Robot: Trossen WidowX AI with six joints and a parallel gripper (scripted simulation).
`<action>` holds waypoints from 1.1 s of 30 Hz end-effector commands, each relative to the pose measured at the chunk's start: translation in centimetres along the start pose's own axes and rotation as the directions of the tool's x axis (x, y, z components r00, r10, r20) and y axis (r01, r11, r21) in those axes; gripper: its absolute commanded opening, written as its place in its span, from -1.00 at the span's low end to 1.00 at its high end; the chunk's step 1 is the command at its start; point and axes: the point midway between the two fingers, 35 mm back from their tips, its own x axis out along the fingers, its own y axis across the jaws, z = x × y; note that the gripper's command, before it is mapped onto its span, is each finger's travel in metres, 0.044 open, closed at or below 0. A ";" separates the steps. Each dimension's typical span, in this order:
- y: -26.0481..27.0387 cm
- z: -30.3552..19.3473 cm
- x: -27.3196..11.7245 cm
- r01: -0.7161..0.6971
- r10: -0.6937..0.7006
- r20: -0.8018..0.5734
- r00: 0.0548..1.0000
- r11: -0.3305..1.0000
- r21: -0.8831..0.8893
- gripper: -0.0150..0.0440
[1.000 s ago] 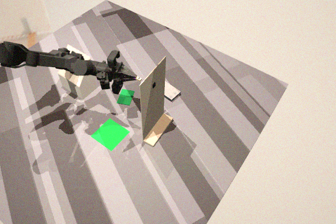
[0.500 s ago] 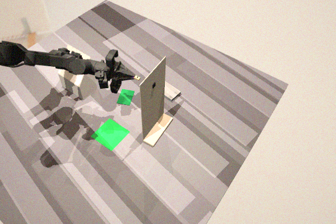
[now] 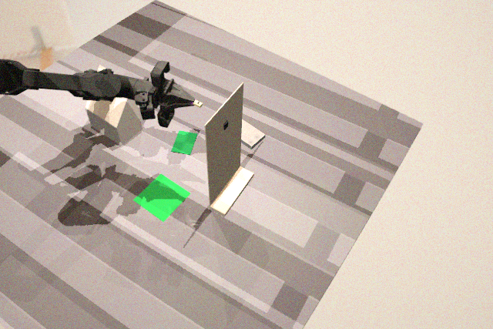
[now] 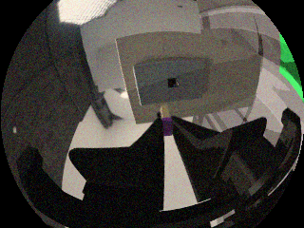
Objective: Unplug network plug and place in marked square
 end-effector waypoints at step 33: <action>-9.1 6.1 -0.7 0.406 -0.471 0.257 0.844 0.874 0.268 -0.49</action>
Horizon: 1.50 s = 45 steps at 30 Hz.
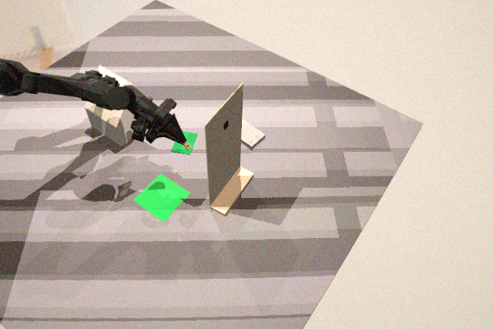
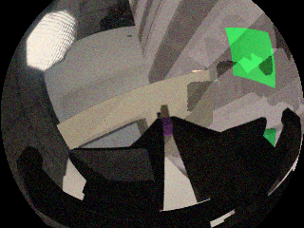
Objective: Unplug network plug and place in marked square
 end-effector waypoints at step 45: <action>-13.4 8.0 2.8 0.403 -0.482 0.333 0.810 0.871 0.282 -0.49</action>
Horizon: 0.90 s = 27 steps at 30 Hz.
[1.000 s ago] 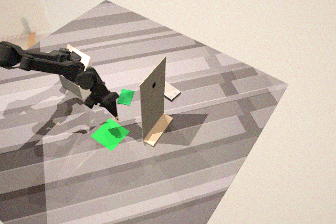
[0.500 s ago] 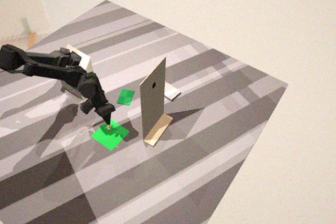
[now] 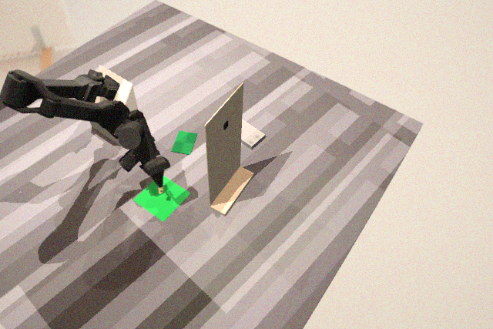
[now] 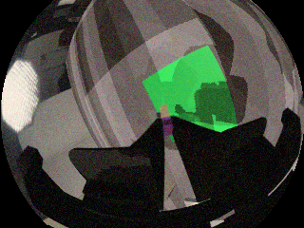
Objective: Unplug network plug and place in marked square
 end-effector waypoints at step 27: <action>-1.8 0.0 2.5 -0.001 0.001 -0.003 1.000 1.000 -0.005 -0.49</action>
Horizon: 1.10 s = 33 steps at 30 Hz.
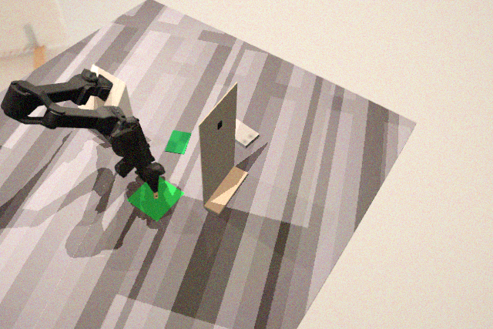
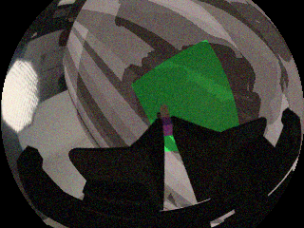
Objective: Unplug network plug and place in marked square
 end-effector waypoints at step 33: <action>-1.2 0.2 1.3 -0.002 0.002 0.002 1.000 1.000 -0.003 0.04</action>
